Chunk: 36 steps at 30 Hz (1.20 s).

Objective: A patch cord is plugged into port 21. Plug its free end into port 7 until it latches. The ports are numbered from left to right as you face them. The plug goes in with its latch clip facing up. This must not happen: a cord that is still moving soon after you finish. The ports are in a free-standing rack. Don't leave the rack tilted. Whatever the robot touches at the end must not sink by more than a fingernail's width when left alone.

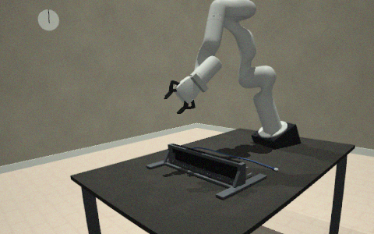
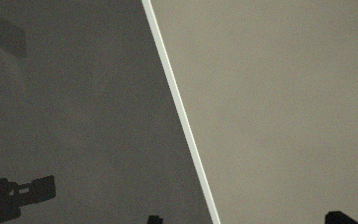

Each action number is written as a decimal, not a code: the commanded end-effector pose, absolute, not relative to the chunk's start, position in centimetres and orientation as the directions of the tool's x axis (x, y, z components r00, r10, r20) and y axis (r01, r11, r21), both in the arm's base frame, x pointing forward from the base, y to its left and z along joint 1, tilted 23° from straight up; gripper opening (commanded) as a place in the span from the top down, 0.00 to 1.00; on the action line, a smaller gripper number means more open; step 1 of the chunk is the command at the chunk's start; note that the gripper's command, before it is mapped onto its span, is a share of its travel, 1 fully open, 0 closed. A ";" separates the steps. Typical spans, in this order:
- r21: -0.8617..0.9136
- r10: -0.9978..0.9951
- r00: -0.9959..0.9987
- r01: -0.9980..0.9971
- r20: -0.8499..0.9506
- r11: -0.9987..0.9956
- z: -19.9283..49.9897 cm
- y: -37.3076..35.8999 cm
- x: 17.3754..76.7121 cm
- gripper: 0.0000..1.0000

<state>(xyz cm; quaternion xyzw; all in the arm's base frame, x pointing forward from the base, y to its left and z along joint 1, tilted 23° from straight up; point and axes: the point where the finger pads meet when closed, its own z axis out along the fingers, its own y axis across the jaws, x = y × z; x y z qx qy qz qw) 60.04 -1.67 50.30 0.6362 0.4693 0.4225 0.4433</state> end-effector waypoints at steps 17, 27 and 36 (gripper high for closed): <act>0.961 0.972 0.202 0.220 0.122 -0.166 50.4 -1.7 60.1 0.00; 0.923 0.967 0.212 0.326 0.140 -0.205 45.3 2.2 60.0 0.00; 0.872 0.964 0.222 0.431 0.146 -0.231 40.2 6.3 59.1 0.00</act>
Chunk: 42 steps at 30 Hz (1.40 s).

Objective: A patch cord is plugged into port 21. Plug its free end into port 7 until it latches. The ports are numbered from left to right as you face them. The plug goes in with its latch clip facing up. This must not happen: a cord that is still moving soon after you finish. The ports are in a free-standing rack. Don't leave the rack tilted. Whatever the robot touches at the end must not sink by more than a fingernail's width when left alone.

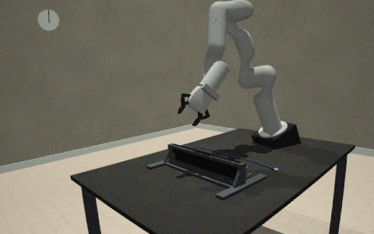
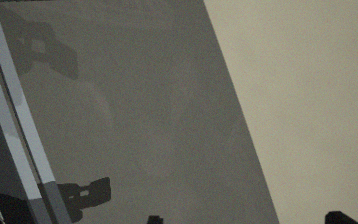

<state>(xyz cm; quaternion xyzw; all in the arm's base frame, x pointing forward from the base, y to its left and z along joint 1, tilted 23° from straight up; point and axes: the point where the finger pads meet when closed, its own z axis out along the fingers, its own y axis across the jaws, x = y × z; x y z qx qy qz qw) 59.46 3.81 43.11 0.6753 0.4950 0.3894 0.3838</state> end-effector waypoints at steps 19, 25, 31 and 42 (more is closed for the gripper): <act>0.738 0.964 0.235 0.627 0.125 -0.249 30.3 14.3 54.9 0.00; 0.686 0.965 0.237 0.685 0.110 -0.246 27.2 16.8 52.8 0.00; 0.641 0.967 0.237 0.728 0.094 -0.241 24.7 18.7 50.9 0.00; 0.533 0.971 0.233 0.816 0.052 -0.224 19.4 22.8 45.8 0.00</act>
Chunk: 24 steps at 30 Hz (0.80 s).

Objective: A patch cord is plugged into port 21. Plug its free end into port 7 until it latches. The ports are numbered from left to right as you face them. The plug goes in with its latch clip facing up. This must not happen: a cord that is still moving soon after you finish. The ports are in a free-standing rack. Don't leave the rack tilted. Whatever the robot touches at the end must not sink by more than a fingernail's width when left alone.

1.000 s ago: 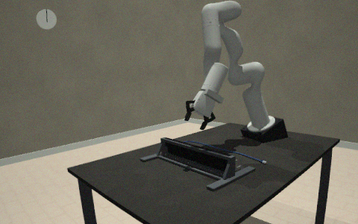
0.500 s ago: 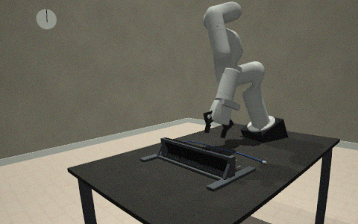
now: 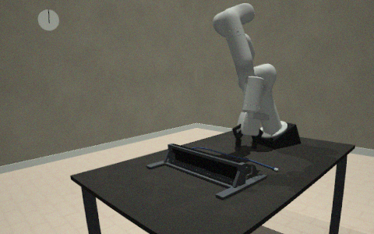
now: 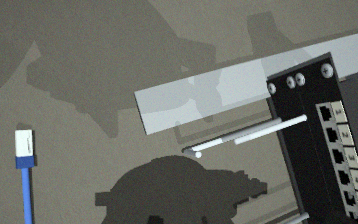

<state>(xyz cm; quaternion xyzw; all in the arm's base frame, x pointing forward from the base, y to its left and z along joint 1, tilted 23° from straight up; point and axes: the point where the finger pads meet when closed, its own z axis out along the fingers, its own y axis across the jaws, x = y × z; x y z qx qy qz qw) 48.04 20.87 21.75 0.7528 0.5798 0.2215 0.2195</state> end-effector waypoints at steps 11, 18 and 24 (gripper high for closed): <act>0.446 0.974 0.226 0.870 0.013 -0.208 15.5 25.5 41.2 0.00; 0.388 0.975 0.220 0.901 -0.017 -0.196 13.1 27.0 37.9 0.00; 0.386 0.975 0.220 0.901 -0.018 -0.196 13.0 27.1 37.8 0.00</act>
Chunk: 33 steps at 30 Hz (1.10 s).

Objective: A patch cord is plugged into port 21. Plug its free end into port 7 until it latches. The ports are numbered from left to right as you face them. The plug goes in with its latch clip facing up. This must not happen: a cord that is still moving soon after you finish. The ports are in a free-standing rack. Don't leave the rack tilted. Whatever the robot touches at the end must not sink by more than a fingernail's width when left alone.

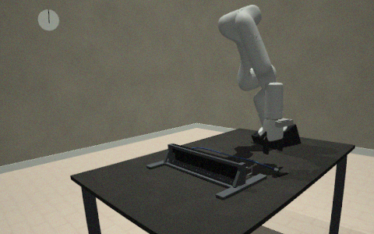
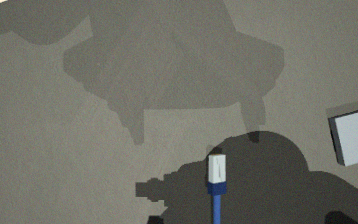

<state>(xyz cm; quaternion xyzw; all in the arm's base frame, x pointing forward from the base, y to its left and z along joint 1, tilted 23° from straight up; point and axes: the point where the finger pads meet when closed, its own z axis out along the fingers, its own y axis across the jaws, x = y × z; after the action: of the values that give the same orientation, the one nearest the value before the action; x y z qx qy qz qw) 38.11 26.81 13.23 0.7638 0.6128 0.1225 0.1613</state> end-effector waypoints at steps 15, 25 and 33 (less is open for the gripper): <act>0.386 0.975 0.220 0.901 -0.018 -0.196 13.0 27.1 37.8 1.00; 0.386 0.975 0.220 0.901 -0.018 -0.196 13.0 27.1 37.8 1.00; 0.386 0.975 0.220 0.901 -0.018 -0.196 13.0 27.1 37.8 1.00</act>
<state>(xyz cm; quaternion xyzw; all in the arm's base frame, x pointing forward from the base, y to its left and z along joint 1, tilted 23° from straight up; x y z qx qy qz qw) 37.77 27.04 12.95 0.7645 0.6138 0.1155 0.1594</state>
